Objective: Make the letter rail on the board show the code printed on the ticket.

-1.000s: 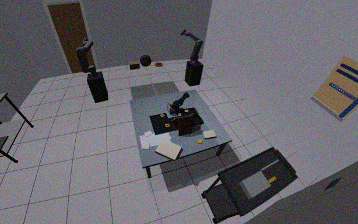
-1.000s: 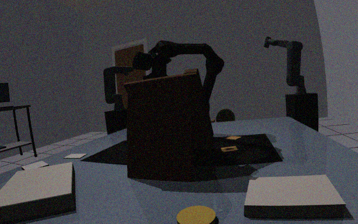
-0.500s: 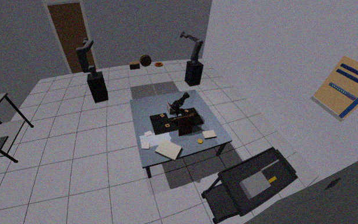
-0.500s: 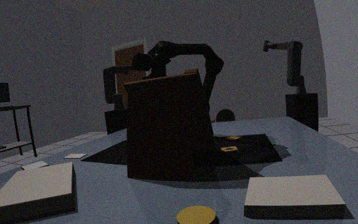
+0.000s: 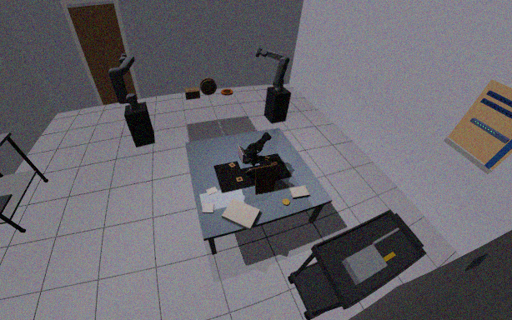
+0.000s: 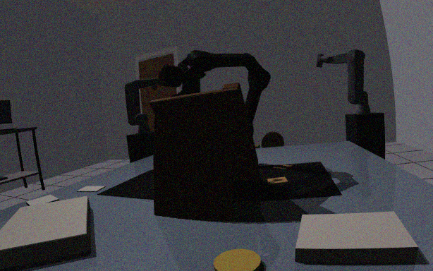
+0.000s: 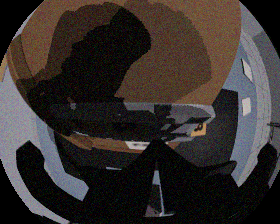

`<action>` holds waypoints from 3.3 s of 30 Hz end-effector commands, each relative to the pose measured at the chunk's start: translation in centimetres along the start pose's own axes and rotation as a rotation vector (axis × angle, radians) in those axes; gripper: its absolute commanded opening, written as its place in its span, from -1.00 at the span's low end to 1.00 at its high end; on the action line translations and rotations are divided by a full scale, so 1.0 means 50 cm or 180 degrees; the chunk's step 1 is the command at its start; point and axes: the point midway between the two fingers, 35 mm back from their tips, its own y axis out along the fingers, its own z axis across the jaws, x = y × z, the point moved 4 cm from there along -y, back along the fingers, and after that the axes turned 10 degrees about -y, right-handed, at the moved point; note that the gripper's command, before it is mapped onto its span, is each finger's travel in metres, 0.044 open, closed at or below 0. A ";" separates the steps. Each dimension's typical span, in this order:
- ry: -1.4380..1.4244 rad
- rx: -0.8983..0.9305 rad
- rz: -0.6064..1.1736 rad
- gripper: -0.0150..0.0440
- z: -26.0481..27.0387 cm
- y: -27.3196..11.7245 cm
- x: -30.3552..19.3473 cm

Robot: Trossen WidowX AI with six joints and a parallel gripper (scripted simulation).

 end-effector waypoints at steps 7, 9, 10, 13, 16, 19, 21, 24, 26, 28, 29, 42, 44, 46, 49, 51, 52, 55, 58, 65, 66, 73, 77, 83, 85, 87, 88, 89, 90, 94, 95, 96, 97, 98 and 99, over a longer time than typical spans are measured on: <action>0.0015 0.0004 -0.0011 -0.49 -0.001 0.008 0.008; 0.0014 0.0005 -0.0011 -0.49 -0.001 0.009 0.009; 0.0014 0.0005 -0.0011 -0.49 -0.001 0.010 0.010; 0.0014 0.0005 -0.0011 -0.49 -0.001 0.012 0.012; 0.0014 0.0005 -0.0011 -0.49 -0.001 0.015 0.014; 0.0014 0.0005 -0.0012 -0.49 -0.001 0.017 0.016; 0.0014 0.0005 -0.0012 -0.49 -0.002 0.019 0.017; 0.0013 0.0005 -0.0012 -0.49 -0.002 0.021 0.019; 0.0013 0.0005 -0.0012 -0.49 -0.002 0.022 0.020; 0.0013 0.0005 -0.0012 -0.49 -0.002 0.024 0.021; 0.0013 0.0005 -0.0013 -0.49 -0.002 0.025 0.022; 0.0013 0.0006 -0.0012 -0.49 0.003 0.024 0.022; 0.0013 0.0006 -0.0012 -0.49 0.004 0.024 0.022; 0.0013 0.0006 -0.0012 -0.49 0.005 0.024 0.022; 0.0013 0.0006 -0.0012 -0.49 0.007 0.024 0.023; 0.0014 0.0006 -0.0012 -0.49 0.009 0.025 0.023; 0.0014 0.0006 -0.0012 -0.49 0.009 0.025 0.023; 0.0014 0.0006 -0.0012 -0.49 0.011 0.025 0.024; 0.0014 0.0007 -0.0012 -0.49 0.013 0.025 0.024; 0.0014 0.0007 -0.0012 -0.49 0.018 0.025 0.025; 0.0014 0.0007 -0.0012 -0.49 0.018 0.025 0.025; 0.0014 0.0008 -0.0012 -0.49 0.023 0.025 0.026; 0.0014 0.0008 -0.0012 -0.49 0.026 0.025 0.027; 0.0014 0.0008 -0.0012 -0.49 0.029 0.025 0.027; 0.0014 0.0008 -0.0012 -0.49 0.031 0.025 0.027; 0.0014 0.0008 -0.0012 -0.49 0.031 0.026 0.028; 0.0014 0.0008 -0.0012 -0.49 0.032 0.026 0.028; 0.0014 0.0008 -0.0012 -0.49 0.032 0.026 0.028; 0.0014 0.0008 -0.0012 -0.49 0.032 0.026 0.028; 0.0015 0.0008 -0.0011 -0.49 0.027 0.017 0.020; 0.0015 0.0008 -0.0011 -0.49 0.027 0.014 0.018; 0.0015 0.0008 -0.0011 -0.49 0.027 0.012 0.016; 0.0016 0.0007 -0.0011 -0.49 0.028 0.009 0.014; 0.0016 0.0007 -0.0010 -0.49 0.028 0.007 0.012; 0.0016 0.0007 -0.0010 -0.49 0.028 0.004 0.010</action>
